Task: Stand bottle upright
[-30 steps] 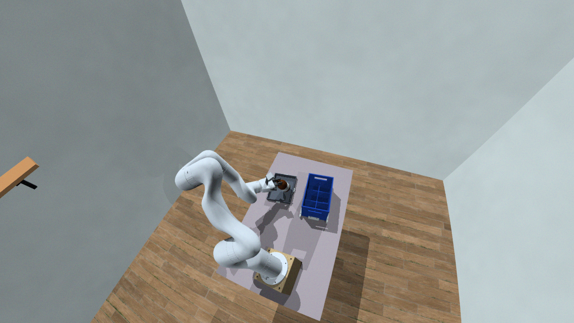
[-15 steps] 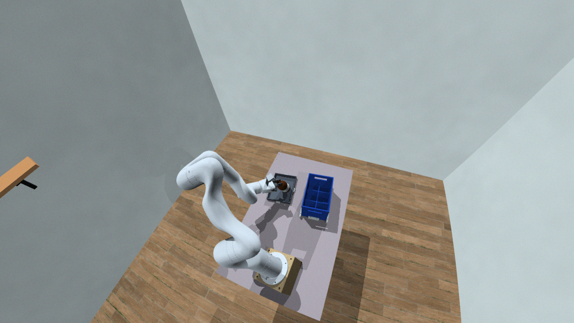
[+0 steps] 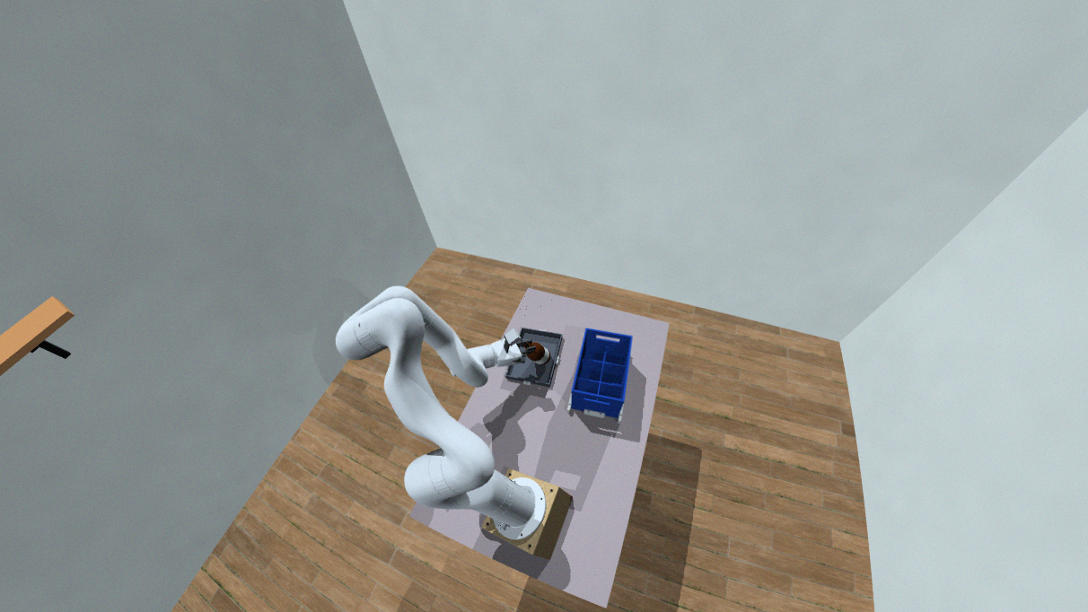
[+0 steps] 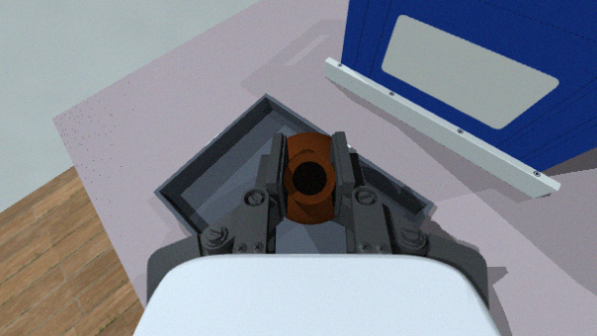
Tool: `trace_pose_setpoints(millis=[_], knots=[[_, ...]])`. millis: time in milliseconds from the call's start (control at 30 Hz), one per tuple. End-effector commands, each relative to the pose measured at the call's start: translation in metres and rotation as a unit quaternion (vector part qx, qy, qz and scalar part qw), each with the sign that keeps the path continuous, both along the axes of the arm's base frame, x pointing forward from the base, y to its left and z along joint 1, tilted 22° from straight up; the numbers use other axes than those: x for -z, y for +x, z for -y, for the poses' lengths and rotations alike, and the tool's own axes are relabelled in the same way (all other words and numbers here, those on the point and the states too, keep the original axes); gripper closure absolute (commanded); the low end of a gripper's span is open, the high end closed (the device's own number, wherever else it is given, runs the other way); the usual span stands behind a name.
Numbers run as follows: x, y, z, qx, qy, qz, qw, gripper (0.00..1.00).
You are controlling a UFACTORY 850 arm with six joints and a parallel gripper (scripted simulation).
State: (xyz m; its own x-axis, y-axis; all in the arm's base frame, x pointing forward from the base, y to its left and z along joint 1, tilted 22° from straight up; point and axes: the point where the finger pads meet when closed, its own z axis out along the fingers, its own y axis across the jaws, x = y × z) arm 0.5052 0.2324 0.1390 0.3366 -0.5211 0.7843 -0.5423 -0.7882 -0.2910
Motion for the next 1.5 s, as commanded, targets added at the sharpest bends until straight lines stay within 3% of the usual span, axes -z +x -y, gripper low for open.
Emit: trace_pose_setpoints(millis=[0, 567, 600, 1467], knots=[[0.0006, -0.0002, -0.0004, 0.0, 0.001, -0.001, 1.0, 1.0], [0.0008, -0.0002, -0.0005, 0.0, 0.001, -0.001, 1.0, 1.0], [0.0008, -0.0002, -0.0005, 0.0, 0.001, -0.001, 1.0, 0.0], [0.0008, -0.0002, -0.0005, 0.0, 0.001, -0.001, 1.0, 0.0]])
